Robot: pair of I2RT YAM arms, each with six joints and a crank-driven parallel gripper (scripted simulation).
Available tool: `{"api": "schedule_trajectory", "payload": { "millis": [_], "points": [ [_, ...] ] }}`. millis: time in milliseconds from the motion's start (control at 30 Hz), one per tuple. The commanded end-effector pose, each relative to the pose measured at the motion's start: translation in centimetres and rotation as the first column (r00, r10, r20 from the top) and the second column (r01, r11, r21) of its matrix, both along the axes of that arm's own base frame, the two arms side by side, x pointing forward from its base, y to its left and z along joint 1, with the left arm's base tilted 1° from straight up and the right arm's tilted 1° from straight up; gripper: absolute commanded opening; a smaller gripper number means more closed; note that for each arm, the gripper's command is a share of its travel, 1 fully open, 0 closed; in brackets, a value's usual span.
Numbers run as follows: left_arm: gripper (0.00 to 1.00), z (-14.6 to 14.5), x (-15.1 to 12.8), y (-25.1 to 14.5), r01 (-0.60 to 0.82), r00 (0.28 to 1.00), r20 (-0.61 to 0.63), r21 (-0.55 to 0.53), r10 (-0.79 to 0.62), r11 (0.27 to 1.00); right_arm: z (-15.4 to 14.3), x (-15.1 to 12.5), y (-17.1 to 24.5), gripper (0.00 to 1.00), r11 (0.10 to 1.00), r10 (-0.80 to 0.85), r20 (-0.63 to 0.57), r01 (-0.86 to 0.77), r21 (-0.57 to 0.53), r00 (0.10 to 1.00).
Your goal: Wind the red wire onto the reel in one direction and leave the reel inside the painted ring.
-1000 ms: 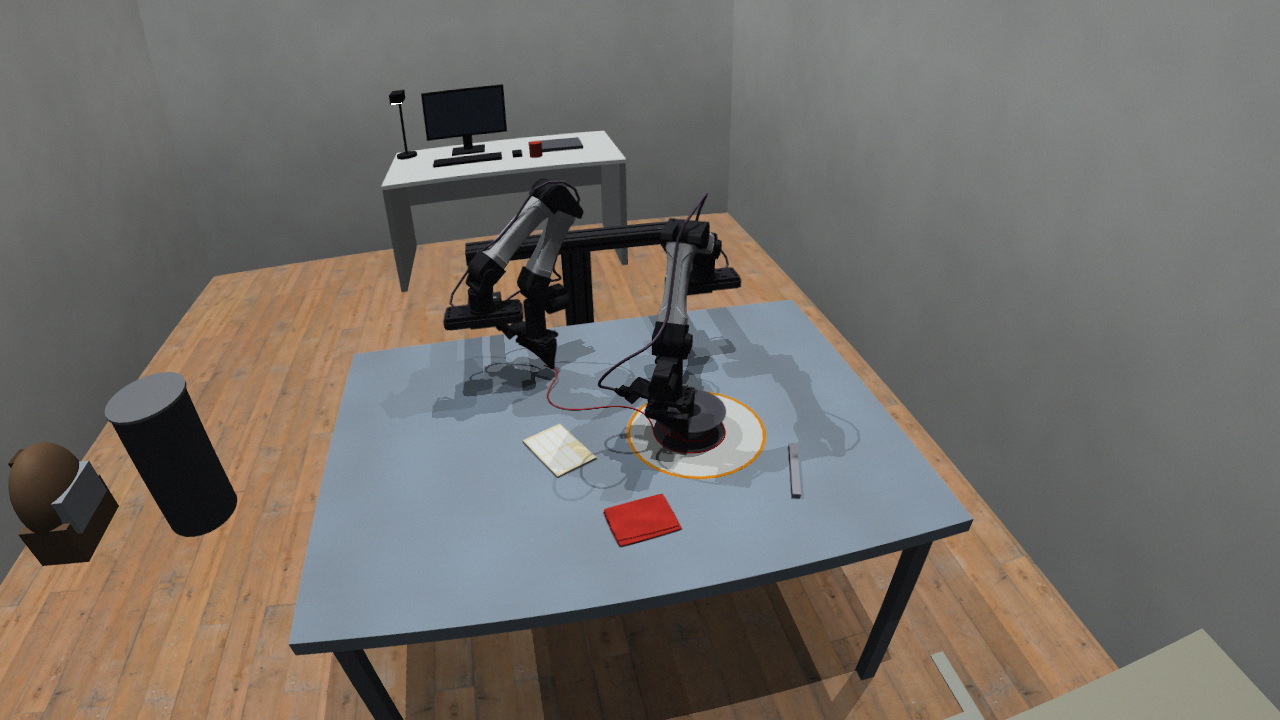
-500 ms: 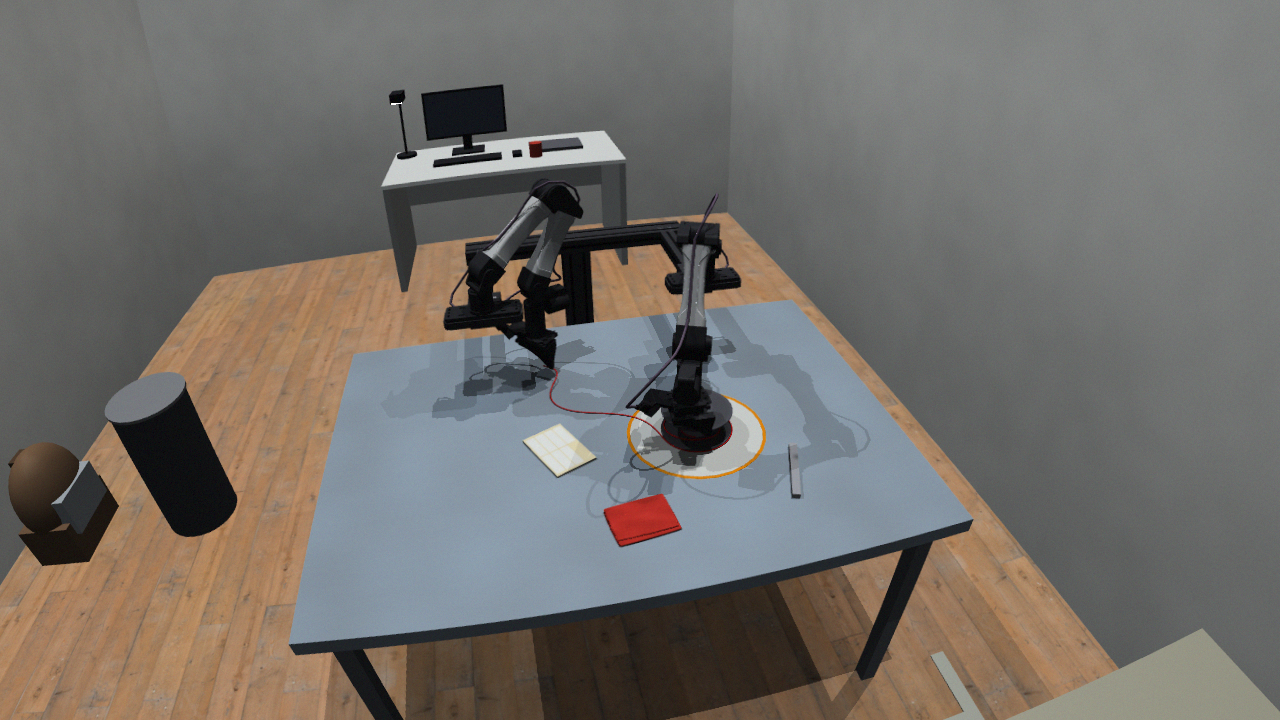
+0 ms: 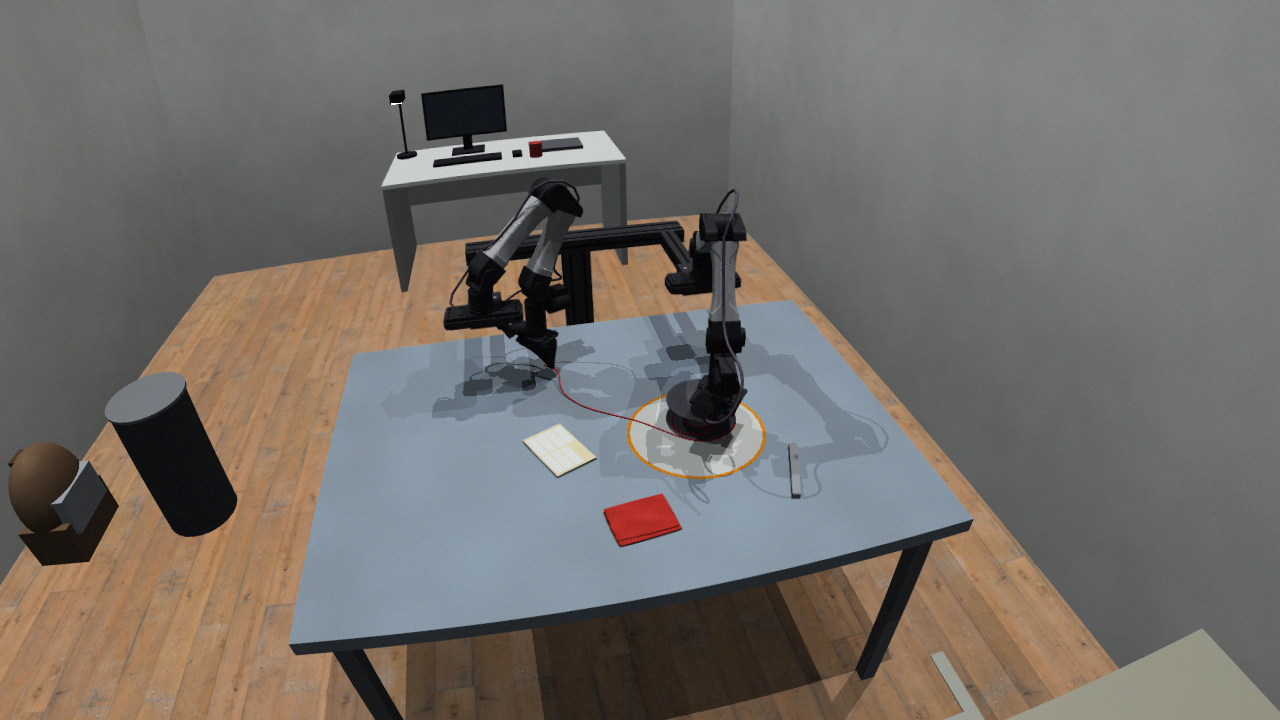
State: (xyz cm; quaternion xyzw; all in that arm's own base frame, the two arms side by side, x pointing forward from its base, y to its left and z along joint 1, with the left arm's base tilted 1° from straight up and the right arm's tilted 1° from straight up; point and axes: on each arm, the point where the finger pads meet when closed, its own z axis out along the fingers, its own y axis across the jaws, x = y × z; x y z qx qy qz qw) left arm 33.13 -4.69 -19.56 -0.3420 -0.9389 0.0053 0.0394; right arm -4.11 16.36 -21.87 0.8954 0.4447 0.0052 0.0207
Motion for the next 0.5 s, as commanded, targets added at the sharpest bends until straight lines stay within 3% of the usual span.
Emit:
{"api": "schedule_trajectory", "payload": {
  "millis": [0,233,367,433,467],
  "points": [
    [0.66,0.3,-2.2,-1.7,-0.339,0.940,0.042,-0.001,0.339,0.941,0.5,-0.4,1.0,0.00,1.000,0.000,-0.018,0.000,0.024,1.000],
    [0.66,0.1,-5.0,-5.6,-0.670,0.742,-0.003,0.029,0.670,0.742,0.5,-0.5,1.0,0.00,1.000,0.004,-0.018,-0.004,0.024,1.000],
    [0.66,0.1,-4.7,-7.5,-0.807,0.589,-0.022,0.039,0.808,0.590,0.5,-0.8,1.1,0.00,1.000,0.012,-0.019,-0.012,0.024,1.000],
    [0.66,0.1,-4.7,-7.5,-0.807,0.589,-0.022,0.039,0.808,0.590,0.5,-0.8,1.1,0.00,1.000,0.012,-0.019,-0.012,0.024,1.000],
    [0.66,0.0,-4.5,-7.6,-0.876,0.480,-0.025,0.041,0.877,0.480,0.5,-0.9,1.2,0.00,0.999,0.025,-0.013,-0.025,0.030,1.000]
  ]
}}
